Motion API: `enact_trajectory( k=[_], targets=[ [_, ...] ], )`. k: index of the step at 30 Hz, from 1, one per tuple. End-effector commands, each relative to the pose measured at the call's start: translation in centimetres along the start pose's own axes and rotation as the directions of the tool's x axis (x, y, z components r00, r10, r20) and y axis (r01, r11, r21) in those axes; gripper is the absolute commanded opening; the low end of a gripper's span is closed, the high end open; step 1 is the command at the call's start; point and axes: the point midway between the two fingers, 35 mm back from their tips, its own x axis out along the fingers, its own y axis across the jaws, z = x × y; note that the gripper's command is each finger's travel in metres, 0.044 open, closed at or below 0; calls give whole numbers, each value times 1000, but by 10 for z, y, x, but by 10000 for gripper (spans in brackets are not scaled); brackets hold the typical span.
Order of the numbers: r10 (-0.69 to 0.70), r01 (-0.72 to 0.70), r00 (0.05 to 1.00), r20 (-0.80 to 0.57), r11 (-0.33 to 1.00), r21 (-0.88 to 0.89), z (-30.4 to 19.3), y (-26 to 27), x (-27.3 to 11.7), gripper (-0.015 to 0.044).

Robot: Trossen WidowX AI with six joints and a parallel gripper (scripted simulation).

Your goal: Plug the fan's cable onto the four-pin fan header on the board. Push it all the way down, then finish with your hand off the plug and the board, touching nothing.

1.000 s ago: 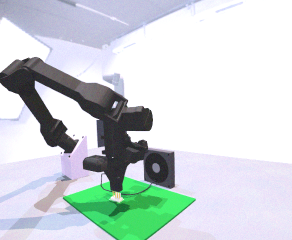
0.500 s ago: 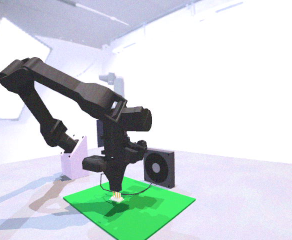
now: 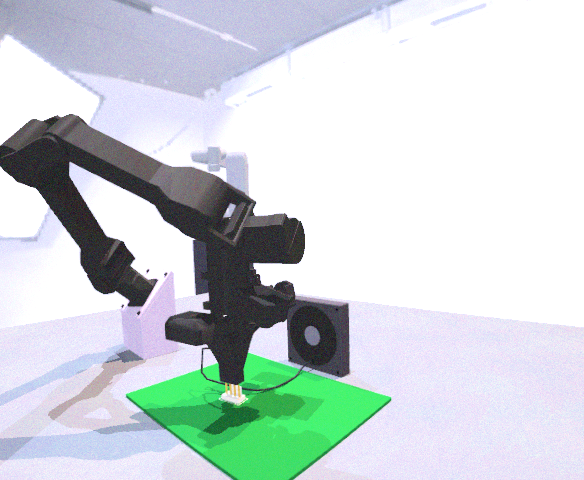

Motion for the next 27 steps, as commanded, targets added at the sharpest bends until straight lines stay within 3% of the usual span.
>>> enact_trajectory(
  k=[1, 27],
  targets=[
    [-6, 6, 1000, 0, 1000, 3, 1, -2, 0, 0],
    [-6, 6, 1000, -1, 1000, -5, -2, -1, 3, 0]
  ],
)
